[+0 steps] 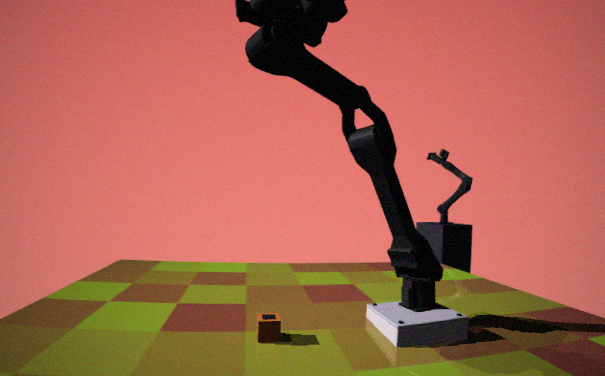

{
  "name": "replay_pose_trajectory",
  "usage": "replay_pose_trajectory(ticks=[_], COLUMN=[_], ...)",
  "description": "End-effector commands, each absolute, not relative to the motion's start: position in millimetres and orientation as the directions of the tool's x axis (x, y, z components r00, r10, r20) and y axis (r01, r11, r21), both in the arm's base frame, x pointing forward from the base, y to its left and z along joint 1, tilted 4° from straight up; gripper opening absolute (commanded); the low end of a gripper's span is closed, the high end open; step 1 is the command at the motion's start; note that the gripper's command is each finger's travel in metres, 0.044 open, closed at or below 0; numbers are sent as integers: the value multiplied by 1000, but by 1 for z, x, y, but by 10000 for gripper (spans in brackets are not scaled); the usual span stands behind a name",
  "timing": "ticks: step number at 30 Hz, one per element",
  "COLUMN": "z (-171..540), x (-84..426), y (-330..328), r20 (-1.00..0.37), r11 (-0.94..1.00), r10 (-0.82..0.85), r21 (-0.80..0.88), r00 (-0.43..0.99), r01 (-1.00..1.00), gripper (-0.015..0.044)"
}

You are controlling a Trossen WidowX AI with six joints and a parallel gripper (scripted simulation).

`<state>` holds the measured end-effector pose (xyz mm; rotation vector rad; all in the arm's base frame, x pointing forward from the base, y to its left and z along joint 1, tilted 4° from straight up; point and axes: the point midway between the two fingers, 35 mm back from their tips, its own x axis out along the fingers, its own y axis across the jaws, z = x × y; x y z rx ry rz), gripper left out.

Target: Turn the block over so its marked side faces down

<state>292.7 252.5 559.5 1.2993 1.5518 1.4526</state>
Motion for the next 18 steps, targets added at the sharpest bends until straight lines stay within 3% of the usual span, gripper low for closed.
replay_pose_trajectory(ticks=[1,5,10,14,18], z=[560,565,562,546,519], x=[294,321,368,409,449], y=[252,249,241,231,217], r20=[174,261,351,369,328], r11=[-97,-72,-65,-73,-68], r10=[937,939,935,919,885], r21=[963,787,295,-182,-611], r00=[-304,-225,-44,137,330], r01=[250,612,953,981,789], gripper=[426,440,440,440,440])
